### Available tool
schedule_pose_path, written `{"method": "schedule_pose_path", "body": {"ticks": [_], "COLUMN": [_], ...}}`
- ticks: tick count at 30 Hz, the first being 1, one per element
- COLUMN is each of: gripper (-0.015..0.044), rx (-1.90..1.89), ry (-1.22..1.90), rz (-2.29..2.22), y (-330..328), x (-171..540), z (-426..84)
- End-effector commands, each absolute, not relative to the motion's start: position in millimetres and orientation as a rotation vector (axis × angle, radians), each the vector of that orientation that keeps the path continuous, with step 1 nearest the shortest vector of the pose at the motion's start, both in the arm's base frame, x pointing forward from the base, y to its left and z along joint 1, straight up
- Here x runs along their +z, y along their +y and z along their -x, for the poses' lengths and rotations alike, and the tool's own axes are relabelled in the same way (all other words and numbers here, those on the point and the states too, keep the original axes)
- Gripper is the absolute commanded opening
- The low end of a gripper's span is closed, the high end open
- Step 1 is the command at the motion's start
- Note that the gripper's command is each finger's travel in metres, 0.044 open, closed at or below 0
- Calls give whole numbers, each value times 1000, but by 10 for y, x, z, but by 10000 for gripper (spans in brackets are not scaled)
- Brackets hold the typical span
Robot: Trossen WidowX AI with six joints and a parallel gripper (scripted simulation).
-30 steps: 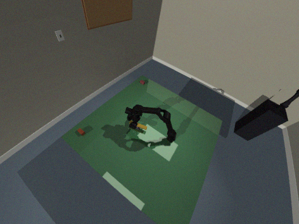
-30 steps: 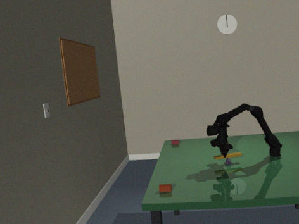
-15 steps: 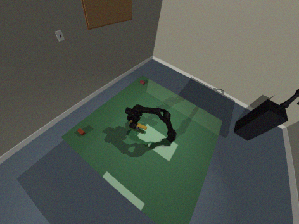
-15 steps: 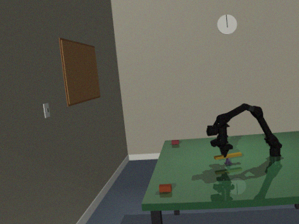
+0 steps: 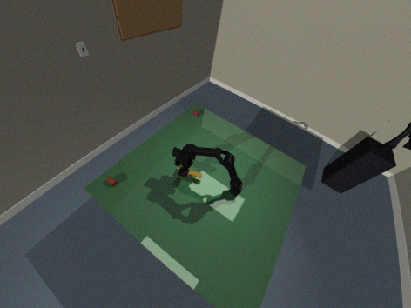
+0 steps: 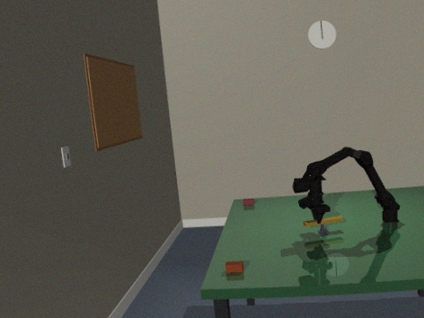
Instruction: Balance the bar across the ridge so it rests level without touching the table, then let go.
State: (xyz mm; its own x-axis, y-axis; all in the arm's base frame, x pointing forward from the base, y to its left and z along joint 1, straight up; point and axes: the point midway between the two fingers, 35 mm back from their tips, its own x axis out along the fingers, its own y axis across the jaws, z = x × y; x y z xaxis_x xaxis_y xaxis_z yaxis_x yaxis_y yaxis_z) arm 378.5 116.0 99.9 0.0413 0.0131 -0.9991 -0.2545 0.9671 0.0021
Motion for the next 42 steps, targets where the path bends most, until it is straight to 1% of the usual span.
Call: {"method": "schedule_pose_path", "body": {"ticks": [1,20,21,32,41,42], "gripper": [170,173,185,185,421,440], "rx": [207,207,207,207,207,207], "ry": [1519,1519,1519,1519,1519,1519], "rz": [195,195,195,195,195,195], "y": [1159,1159,1159,1159,1159,1159], "x": [998,998,998,998,998,998], "z": [-3785,-3785,-3785,-3785,-3785,-3785]}}
